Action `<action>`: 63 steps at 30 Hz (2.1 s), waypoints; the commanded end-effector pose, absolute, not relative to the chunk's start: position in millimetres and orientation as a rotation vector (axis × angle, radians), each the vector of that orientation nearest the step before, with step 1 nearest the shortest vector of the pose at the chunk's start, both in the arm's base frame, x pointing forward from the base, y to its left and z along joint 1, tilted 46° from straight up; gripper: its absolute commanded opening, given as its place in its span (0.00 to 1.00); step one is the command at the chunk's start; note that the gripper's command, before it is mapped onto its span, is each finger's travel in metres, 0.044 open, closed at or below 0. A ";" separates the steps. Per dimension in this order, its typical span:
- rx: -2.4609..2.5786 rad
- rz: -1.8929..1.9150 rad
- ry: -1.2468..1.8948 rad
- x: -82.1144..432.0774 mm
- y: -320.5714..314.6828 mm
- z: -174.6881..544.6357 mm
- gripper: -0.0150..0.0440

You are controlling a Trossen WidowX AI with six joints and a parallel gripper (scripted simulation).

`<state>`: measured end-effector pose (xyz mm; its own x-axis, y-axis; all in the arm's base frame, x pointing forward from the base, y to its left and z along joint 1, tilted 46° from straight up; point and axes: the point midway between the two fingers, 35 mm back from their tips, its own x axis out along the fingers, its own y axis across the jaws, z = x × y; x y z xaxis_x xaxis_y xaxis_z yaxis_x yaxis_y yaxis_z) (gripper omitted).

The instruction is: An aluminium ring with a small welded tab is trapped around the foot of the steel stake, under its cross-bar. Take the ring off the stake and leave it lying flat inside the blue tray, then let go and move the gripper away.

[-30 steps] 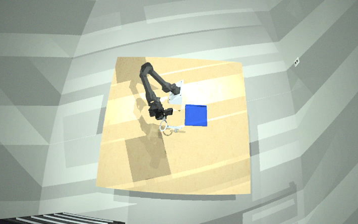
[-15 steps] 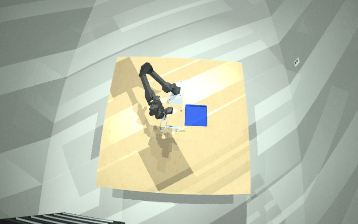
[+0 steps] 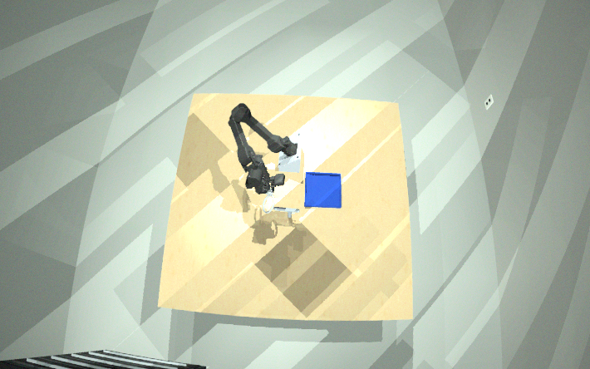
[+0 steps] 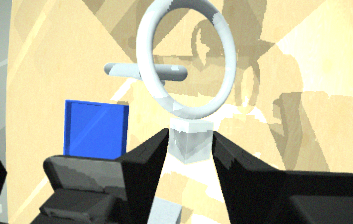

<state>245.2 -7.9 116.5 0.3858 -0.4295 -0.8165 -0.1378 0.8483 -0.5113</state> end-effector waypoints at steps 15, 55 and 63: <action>-0.555 -0.201 1.162 264.6 0.2 128.0 0.25; -0.554 -0.202 1.157 329.1 5.5 131.2 0.25; -0.554 -0.202 1.156 341.8 5.8 130.1 0.25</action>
